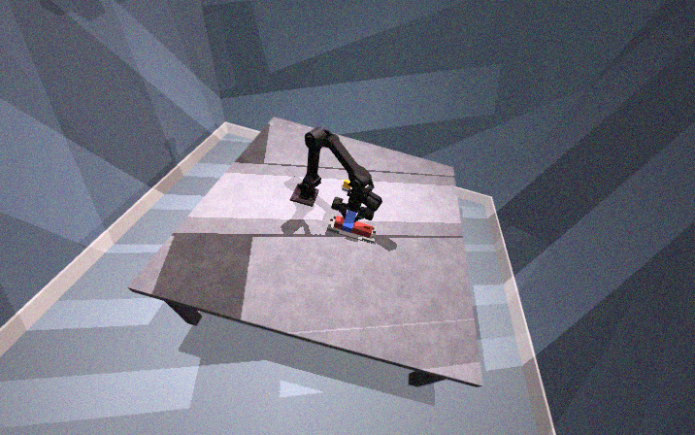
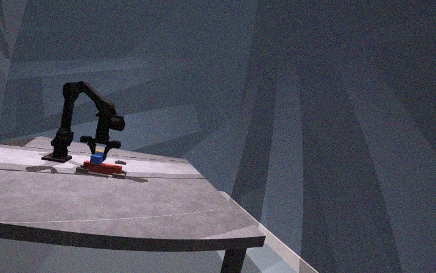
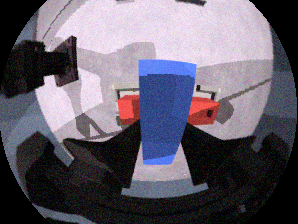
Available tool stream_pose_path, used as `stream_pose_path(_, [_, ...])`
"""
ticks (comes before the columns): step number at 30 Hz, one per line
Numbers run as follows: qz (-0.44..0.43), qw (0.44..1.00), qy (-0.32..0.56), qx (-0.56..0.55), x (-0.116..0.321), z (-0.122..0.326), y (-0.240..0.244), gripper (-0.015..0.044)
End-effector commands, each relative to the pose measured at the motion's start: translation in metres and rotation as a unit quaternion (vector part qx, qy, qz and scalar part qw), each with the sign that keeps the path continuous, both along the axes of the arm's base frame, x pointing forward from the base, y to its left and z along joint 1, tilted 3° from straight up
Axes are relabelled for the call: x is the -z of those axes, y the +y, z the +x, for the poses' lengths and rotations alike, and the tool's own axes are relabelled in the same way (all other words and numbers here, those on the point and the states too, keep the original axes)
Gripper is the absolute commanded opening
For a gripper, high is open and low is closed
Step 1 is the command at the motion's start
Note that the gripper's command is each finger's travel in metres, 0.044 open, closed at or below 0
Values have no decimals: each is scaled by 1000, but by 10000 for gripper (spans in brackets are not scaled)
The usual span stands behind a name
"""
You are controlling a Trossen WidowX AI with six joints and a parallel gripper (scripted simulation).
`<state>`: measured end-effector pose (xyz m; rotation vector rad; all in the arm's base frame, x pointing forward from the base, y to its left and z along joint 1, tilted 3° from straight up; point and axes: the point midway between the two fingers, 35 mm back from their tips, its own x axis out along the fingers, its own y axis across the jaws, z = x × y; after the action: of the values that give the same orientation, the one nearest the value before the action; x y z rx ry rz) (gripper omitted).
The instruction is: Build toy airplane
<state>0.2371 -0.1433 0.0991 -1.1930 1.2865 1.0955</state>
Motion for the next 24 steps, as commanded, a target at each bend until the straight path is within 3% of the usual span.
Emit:
stream_pose_path(1, [0, 1000, -2, -2, 2, 1, 0, 195])
stream_pose_path(7, [0, 1000, 0, 0, 1, 0, 0, 162])
stream_pose_path(12, [0, 1000, 0, 0, 1, 0, 0, 31])
stream_pose_path(24, [0, 1000, 0, 0, 1, 0, 0, 346])
